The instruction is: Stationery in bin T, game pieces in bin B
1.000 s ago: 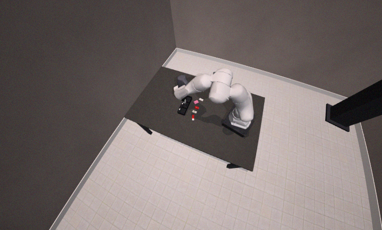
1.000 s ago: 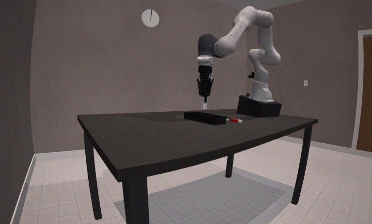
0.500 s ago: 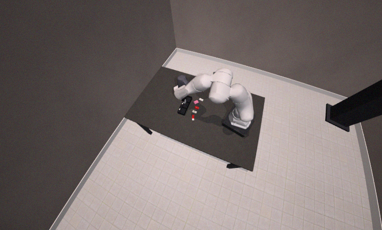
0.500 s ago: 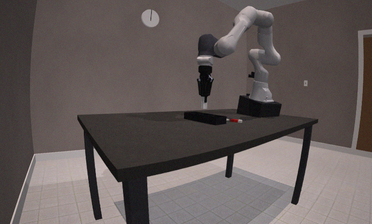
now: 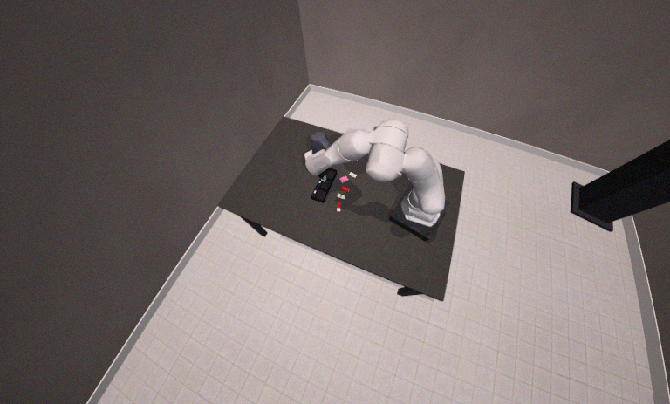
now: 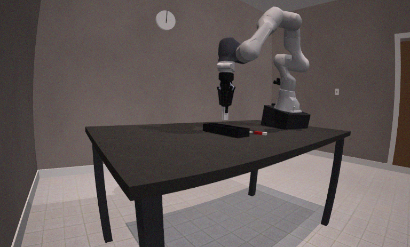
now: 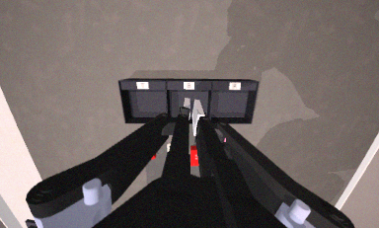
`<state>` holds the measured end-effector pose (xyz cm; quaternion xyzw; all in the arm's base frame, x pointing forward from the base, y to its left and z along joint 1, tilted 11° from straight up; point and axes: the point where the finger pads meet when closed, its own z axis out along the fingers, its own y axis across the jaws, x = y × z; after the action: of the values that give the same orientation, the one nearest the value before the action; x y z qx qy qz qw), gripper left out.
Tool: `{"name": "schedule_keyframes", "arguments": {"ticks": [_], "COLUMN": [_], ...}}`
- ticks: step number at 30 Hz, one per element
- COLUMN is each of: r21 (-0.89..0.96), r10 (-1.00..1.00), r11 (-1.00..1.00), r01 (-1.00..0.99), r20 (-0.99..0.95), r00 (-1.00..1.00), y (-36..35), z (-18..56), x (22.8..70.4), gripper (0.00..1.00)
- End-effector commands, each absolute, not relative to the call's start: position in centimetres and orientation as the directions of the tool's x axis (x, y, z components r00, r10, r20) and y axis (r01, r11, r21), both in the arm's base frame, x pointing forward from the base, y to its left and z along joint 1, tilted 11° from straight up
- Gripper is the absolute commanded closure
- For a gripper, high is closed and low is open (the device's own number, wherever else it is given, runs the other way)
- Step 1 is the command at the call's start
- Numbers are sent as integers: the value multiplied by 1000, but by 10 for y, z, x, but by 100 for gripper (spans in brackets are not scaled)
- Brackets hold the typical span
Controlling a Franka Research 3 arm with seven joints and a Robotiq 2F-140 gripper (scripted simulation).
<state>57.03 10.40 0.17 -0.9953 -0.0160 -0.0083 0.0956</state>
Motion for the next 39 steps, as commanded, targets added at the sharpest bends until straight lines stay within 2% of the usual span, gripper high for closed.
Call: {"name": "schedule_keyframes", "arguments": {"ticks": [1,39], "r21": [-189,-189], "r10": [27,27], "r11": [-981,-981], "r01": [29,29], "r20": [14,14], "r00": [1000,1000], "y": [104,109], "z": [1,2], "x": [568,567], "gripper": [95,95]}}
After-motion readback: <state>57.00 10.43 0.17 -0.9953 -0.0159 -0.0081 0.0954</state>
